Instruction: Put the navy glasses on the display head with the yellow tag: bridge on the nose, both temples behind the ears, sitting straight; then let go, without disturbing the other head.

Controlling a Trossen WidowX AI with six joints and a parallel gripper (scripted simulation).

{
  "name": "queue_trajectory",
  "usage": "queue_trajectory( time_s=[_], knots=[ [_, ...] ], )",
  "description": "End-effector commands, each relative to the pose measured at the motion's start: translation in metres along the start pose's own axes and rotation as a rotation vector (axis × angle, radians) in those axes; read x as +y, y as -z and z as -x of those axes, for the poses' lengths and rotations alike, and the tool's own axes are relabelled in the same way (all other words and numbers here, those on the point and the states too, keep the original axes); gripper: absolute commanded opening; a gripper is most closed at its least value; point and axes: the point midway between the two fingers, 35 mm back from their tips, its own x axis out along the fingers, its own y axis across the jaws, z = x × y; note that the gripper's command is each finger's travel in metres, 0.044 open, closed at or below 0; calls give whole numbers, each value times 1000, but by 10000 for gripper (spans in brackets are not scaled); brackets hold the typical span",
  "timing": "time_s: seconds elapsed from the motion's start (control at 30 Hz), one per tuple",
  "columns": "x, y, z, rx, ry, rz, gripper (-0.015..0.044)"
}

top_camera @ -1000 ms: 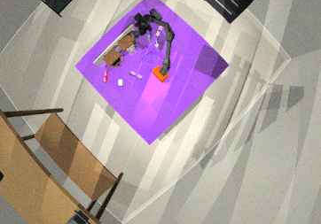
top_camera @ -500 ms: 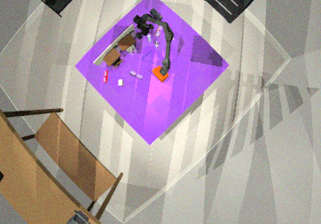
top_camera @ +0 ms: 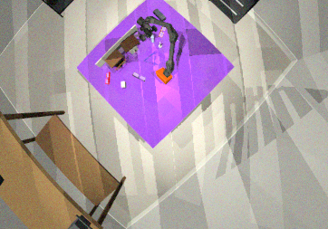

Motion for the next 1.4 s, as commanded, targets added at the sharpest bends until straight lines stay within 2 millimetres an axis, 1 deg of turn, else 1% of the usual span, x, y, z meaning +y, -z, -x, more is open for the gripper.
queue_trajectory(
  time_s=[0.0, 0.6, 0.83, 1.37],
  knots=[
    [-1, 0, -8, 0, 5, 2, 0],
    [-2, 2, -36, 0, 7, 2, 0],
    [-5, 1, -36, 0, 7, 2, 0],
    [-27, 1, -36, -1, 7, 2, 0]
  ],
)
